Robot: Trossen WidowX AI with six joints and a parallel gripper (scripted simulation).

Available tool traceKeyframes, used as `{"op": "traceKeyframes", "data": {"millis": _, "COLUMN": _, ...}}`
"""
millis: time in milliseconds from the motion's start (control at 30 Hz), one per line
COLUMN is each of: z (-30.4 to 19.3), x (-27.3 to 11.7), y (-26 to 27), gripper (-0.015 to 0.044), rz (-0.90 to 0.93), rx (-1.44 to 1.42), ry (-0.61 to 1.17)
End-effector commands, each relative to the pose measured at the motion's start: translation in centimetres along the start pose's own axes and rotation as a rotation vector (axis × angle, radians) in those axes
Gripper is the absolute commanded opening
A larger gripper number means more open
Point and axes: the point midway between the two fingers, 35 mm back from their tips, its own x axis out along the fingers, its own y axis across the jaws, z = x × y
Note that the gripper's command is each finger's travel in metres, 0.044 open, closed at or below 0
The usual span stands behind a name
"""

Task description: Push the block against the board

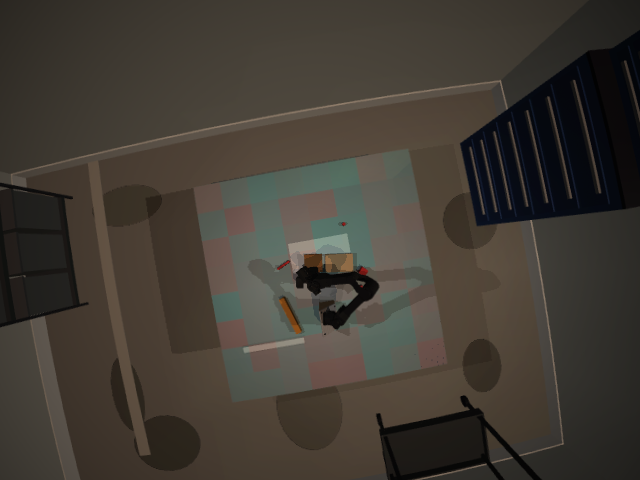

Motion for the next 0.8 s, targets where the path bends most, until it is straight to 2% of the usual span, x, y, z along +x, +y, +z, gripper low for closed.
{"op": "traceKeyframes", "data": {"millis": 0, "z": -0.7, "x": 0.0, "y": -0.1, "gripper": 0.0, "rz": 0.001, "rx": 0.002, "ry": 0.004}}
{"op": "traceKeyframes", "data": {"millis": 200, "z": -0.9, "x": -0.2, "y": 0.0, "gripper": 0.0, "rz": 0.0, "rx": -0.001, "ry": 0.001}}
{"op": "traceKeyframes", "data": {"millis": 367, "z": -0.9, "x": -5.3, "y": 0.0, "gripper": 0.0, "rz": 0.004, "rx": 0.002, "ry": 0.004}}
{"op": "traceKeyframes", "data": {"millis": 500, "z": -0.9, "x": -5.5, "y": 0.0, "gripper": 0.0, "rz": 0.004, "rx": 0.002, "ry": 0.004}}
{"op": "traceKeyframes", "data": {"millis": 600, "z": 1.1, "x": -5.4, "y": 0.6, "gripper": 0.0, "rz": 0.011, "rx": -0.002, "ry": -0.009}}
{"op": "traceKeyframes", "data": {"millis": 767, "z": 7.3, "x": -6.0, "y": 1.4, "gripper": 0.0, "rz": 0.015, "rx": 0.0, "ry": -0.007}}
